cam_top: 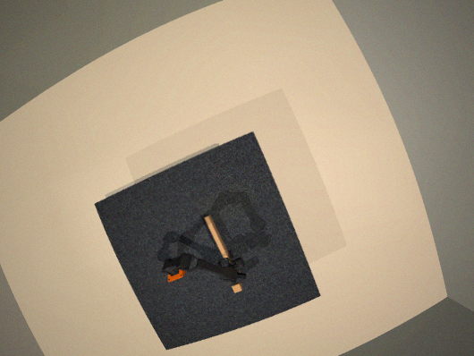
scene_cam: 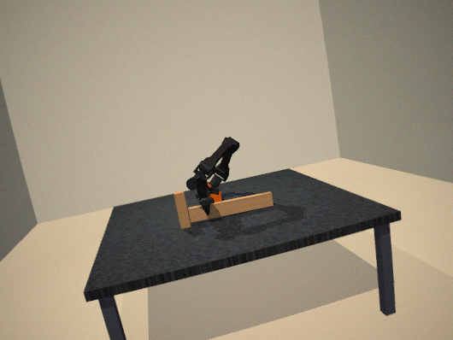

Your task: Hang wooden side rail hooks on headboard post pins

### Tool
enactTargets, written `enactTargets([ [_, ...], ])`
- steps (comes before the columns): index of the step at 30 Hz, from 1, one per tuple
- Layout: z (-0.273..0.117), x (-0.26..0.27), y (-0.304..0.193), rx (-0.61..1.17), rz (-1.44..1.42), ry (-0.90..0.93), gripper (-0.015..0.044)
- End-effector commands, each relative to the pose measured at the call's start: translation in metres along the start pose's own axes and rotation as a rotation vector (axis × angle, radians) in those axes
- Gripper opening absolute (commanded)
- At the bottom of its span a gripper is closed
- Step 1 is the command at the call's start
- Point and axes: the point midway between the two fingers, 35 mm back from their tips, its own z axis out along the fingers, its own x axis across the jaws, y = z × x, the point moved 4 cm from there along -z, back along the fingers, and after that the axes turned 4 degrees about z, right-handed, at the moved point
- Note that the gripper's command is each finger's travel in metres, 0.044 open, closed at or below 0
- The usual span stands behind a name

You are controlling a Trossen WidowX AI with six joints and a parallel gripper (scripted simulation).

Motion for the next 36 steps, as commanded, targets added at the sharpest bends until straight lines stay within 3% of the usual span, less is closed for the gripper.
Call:
enactTargets([
  [1,-0.0006,0.0002,-0.0027,0.008,-0.001,-0.003,0.0000],
  [36,0.0053,0.0002,-0.0027,0.008,-0.001,-0.003,0.0000],
])
